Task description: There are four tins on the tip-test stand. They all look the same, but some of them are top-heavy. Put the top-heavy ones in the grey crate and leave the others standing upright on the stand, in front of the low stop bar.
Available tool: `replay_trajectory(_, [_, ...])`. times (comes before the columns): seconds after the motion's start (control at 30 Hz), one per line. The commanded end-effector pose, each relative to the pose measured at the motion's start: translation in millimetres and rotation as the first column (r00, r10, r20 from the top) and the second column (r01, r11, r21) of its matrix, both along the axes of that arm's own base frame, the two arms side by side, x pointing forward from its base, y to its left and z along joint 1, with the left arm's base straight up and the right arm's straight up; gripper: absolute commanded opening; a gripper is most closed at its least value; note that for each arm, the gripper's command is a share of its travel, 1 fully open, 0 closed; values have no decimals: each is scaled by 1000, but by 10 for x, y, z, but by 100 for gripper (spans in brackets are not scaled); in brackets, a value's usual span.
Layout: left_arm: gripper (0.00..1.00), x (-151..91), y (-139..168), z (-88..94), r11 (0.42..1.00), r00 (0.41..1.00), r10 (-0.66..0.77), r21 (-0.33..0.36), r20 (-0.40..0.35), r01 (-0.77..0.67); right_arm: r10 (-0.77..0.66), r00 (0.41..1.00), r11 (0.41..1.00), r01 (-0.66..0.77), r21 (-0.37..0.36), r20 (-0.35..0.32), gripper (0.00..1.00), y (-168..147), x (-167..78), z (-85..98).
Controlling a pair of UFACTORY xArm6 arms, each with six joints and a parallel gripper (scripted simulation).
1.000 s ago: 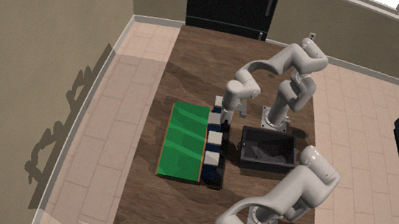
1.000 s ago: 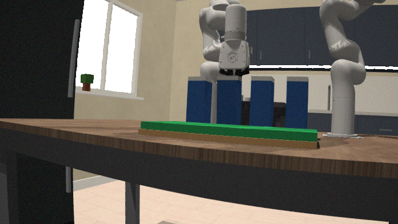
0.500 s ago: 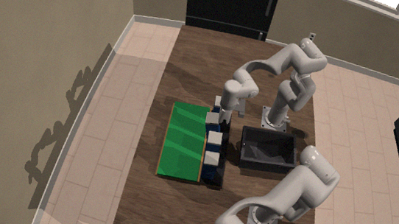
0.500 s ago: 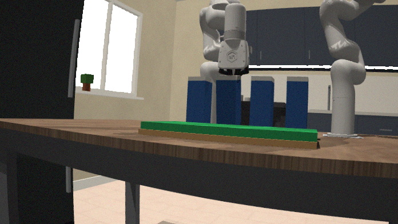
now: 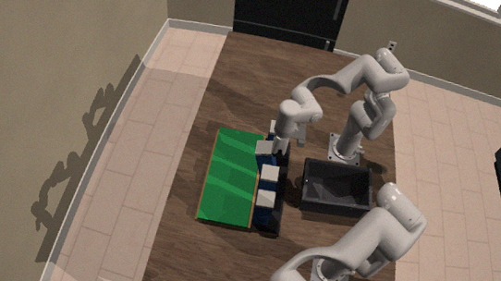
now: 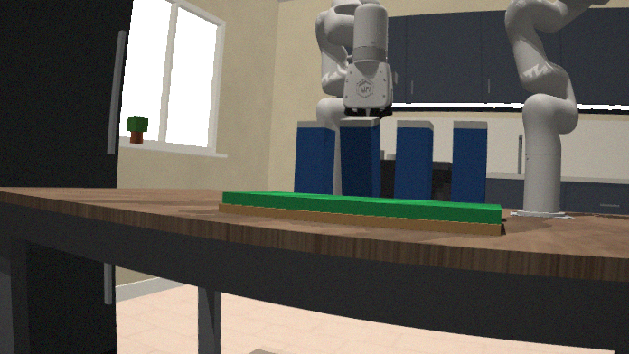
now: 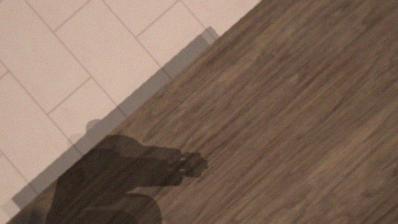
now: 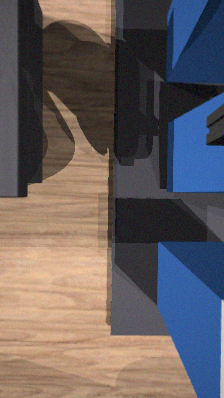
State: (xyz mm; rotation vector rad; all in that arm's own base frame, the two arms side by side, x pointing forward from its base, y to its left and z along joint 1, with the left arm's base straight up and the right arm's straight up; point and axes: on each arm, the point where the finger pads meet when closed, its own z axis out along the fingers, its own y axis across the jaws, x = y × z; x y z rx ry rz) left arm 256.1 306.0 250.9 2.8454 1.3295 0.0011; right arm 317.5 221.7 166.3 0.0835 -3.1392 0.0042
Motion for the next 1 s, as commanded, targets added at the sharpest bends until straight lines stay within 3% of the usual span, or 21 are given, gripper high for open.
replay_trajectory(0.0, [100,6,7,15,1000,1000,0,3,3,0,0,1000,1000,0,3,4,0,8,13,18])
replay_trajectory(0.97, [100,6,7,15,1000,1000,0,3,3,0,-1,1000,1000,1,3,4,0,15,172,18])
